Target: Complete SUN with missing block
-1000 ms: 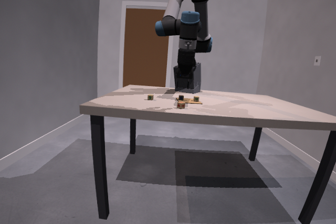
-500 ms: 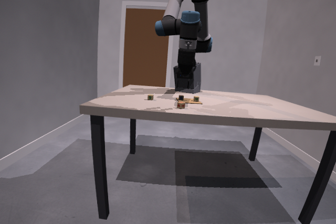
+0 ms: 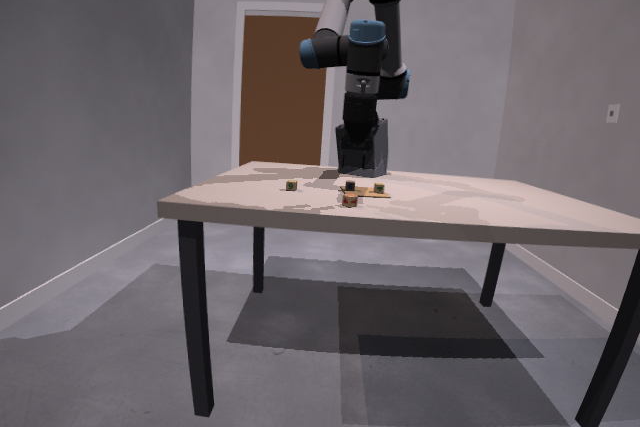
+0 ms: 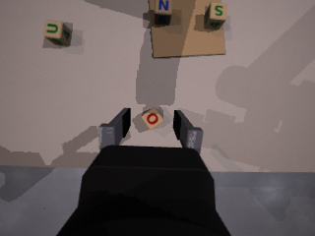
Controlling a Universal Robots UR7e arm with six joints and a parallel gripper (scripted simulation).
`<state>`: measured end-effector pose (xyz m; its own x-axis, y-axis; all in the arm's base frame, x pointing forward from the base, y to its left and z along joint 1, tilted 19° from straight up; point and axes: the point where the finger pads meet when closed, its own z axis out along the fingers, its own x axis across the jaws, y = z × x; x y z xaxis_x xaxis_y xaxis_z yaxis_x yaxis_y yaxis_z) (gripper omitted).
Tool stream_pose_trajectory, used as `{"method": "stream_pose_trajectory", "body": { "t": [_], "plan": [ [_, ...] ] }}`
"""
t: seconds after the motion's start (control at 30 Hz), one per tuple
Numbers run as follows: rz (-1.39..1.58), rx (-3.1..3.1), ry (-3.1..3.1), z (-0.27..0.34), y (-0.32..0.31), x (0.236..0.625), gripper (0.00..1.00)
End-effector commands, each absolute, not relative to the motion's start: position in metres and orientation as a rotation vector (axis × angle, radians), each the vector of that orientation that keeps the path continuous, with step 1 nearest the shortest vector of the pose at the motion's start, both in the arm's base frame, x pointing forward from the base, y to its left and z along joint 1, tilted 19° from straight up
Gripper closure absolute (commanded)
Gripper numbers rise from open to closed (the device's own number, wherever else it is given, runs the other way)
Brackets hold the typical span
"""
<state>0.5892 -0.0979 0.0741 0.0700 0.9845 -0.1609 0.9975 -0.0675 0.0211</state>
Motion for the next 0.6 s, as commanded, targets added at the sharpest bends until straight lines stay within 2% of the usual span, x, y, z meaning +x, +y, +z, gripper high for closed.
{"method": "stream_pose_trajectory", "body": {
  "t": [0.0, 0.57],
  "plan": [
    [-0.155, 2.201, 2.054, 0.0749, -0.0979, 0.5896, 0.0],
    [-0.155, 2.201, 2.054, 0.0748, -0.1007, 0.588, 0.0]
  ]
}}
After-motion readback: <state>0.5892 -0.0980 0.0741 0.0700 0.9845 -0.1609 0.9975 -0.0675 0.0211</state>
